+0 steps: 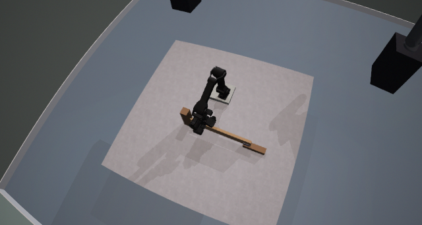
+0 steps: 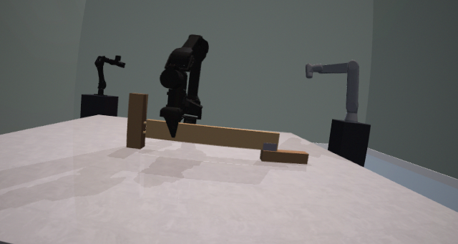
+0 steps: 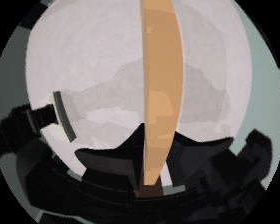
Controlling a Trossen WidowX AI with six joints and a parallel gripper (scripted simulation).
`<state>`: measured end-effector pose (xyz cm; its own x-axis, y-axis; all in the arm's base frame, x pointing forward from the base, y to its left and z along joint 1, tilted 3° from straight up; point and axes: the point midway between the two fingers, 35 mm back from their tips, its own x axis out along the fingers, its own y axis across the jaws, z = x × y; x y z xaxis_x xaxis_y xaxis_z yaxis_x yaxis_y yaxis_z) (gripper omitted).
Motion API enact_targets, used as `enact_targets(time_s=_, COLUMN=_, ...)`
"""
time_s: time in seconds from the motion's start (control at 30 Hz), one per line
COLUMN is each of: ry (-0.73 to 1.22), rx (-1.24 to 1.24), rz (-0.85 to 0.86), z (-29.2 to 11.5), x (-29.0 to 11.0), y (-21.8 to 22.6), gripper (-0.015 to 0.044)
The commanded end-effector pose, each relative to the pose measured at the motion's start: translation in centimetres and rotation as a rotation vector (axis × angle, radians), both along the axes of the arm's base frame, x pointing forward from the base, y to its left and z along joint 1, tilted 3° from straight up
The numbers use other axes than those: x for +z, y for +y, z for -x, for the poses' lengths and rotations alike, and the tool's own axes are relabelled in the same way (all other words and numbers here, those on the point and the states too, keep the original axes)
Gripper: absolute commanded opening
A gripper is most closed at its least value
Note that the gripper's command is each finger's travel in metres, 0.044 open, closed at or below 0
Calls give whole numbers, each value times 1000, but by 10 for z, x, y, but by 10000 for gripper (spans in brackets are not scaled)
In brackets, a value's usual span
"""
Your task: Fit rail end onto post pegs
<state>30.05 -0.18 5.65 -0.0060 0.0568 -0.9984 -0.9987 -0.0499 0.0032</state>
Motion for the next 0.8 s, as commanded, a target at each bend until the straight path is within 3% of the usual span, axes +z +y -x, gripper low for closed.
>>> enact_targets(time_s=0.0, ry=-2, rx=-2, rz=8, z=0, x=2, y=0, gripper=0)
enact_targets(time_s=0.77, ry=-2, rx=-2, rz=7, z=0, x=1, y=3, gripper=0)
